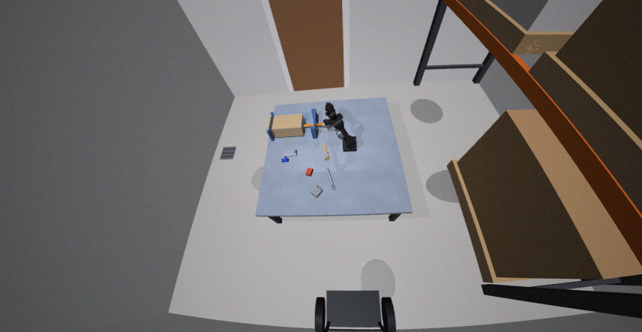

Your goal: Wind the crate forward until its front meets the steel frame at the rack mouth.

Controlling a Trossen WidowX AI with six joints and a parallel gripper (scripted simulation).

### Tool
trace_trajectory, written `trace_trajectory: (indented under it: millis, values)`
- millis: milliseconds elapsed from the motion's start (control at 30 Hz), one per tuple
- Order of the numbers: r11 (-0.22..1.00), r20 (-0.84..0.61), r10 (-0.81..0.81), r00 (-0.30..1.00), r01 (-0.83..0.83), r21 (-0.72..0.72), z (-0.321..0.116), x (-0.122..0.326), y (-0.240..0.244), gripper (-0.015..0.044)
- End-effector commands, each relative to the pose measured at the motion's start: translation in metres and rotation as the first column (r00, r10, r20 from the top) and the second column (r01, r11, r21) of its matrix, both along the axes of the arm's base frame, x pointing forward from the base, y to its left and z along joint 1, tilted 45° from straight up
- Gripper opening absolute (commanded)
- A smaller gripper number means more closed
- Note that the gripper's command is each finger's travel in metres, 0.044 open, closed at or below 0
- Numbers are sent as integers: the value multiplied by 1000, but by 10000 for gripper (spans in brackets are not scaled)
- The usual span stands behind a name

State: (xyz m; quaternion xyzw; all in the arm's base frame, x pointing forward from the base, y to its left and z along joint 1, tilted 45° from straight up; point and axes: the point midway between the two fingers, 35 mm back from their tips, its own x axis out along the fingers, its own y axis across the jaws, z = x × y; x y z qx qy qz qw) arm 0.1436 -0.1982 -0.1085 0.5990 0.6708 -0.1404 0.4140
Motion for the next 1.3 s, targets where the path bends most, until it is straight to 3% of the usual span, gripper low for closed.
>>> trace_trajectory:
  millis: [0,267,800,1267]
  values:
    - [1000,1,0,1000,0,-1,0,0,-1,72]
    - [1000,1,0,1000,0,-1,0,0,-1,0]
    - [995,-28,39,999,-36,95,0,3,-7,0]
    - [996,-34,19,999,-16,86,-1,3,-5,0]
